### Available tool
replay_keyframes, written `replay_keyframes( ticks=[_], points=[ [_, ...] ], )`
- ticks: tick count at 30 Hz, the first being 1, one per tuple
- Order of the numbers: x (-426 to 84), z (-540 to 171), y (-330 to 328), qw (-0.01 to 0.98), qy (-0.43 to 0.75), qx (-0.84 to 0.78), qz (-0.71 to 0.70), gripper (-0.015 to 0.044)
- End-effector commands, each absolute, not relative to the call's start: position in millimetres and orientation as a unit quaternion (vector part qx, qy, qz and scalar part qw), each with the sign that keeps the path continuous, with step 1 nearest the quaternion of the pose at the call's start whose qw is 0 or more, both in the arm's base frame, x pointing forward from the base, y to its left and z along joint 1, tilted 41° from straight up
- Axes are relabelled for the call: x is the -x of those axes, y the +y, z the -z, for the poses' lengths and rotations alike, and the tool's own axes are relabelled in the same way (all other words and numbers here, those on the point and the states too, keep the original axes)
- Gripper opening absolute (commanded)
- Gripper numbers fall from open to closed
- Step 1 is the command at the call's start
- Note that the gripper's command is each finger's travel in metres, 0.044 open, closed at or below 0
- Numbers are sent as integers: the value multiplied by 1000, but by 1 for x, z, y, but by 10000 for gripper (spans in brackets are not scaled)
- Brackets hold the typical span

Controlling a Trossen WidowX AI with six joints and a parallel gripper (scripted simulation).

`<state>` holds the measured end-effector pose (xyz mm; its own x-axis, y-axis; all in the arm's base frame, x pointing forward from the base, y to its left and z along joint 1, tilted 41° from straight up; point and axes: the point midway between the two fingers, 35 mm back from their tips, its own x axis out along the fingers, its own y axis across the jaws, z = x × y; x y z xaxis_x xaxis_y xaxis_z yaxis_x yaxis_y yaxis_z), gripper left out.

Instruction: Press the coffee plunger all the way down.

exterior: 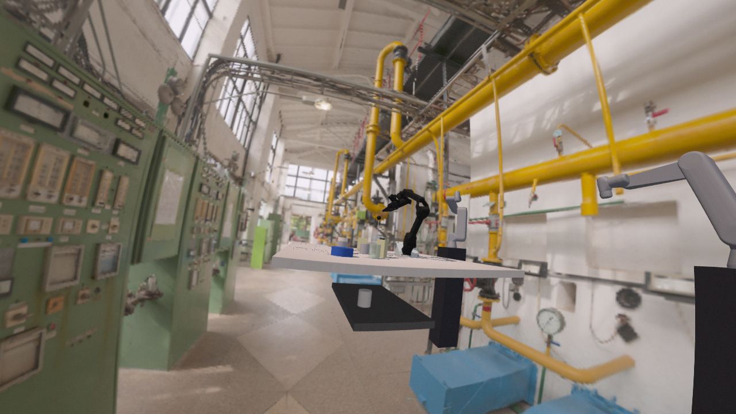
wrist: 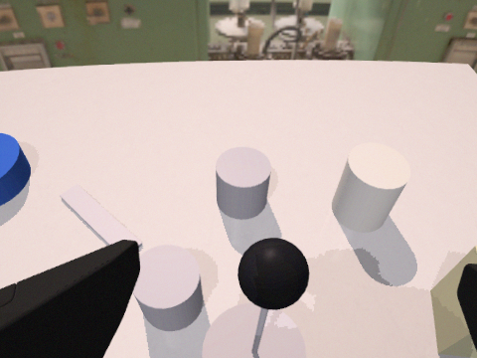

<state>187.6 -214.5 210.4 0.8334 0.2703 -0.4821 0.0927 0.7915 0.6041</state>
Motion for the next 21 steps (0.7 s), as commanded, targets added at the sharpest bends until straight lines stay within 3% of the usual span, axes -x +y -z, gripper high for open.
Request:
replay_keyframes(
  ticks=[1,21],
  points=[
    [-184,-191,-193,893,285,-345,-49,440],
    [-202,-176,-185,893,287,-344,-47,440]
  ],
)
